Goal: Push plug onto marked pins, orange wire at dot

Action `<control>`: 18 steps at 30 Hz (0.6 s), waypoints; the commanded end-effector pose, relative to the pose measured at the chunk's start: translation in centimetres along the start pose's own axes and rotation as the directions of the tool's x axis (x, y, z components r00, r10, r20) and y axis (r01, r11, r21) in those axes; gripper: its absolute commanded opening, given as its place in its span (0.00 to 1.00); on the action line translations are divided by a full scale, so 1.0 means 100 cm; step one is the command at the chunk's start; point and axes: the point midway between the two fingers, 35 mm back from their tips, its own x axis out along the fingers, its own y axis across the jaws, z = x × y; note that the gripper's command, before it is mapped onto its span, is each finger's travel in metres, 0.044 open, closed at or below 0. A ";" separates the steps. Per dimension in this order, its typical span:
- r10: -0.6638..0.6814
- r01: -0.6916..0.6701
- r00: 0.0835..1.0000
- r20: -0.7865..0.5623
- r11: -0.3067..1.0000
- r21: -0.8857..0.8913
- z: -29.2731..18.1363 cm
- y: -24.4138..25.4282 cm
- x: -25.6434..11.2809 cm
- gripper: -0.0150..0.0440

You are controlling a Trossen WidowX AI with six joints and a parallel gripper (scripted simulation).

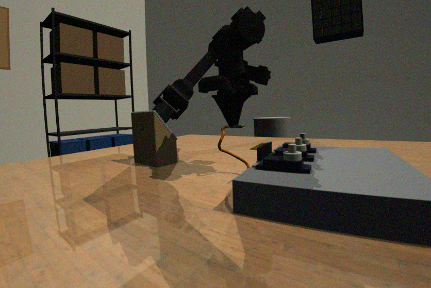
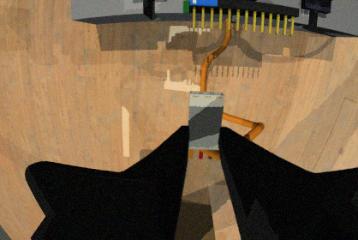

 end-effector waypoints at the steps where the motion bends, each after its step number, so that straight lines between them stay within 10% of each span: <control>1: -0.001 0.001 1.000 -0.004 1.000 -0.018 -0.002 0.000 0.008 0.25; 18: 0.001 -0.001 1.000 -0.003 1.000 -0.021 0.022 0.002 0.037 0.25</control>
